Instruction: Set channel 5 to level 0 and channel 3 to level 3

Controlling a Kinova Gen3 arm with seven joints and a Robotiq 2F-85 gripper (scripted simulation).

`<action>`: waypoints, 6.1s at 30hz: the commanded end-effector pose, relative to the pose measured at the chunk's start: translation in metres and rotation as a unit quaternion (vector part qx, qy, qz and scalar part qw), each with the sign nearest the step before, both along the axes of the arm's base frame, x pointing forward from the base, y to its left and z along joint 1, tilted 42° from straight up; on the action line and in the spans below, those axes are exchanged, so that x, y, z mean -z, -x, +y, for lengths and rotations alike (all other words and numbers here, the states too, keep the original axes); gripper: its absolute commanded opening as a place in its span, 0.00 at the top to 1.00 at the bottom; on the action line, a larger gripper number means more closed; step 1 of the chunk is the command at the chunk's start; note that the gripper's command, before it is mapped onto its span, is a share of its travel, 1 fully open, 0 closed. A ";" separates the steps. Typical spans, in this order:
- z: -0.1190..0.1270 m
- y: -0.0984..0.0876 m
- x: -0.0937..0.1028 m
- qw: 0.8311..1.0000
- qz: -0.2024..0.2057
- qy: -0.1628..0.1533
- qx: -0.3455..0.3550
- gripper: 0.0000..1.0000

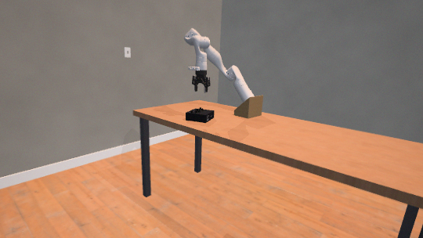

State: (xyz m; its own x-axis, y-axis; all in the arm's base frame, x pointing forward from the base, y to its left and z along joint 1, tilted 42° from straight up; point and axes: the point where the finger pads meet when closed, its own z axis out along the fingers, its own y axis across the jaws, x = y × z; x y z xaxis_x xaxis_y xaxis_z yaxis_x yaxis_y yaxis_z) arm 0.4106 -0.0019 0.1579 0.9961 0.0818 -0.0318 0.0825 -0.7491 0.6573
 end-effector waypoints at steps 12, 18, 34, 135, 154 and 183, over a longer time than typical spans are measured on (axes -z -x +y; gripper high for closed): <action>0.001 0.001 0.001 1.000 0.006 0.004 -0.013 0.00; 0.001 0.001 0.001 1.000 0.006 0.004 -0.013 0.00; -0.005 -0.001 0.000 0.998 0.033 0.011 -0.046 0.00; -0.122 -0.051 -0.019 0.570 0.580 0.143 -0.564 0.00; -0.122 -0.051 -0.019 0.570 0.580 0.143 -0.564 0.00; -0.122 -0.051 -0.019 0.570 0.580 0.143 -0.564 0.00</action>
State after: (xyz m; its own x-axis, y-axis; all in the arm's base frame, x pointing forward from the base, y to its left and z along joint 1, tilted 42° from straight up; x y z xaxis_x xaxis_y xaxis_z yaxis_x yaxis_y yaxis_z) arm 0.4614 -0.1220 0.1765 -0.3803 0.4847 -0.7876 0.9137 0.3286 -0.2390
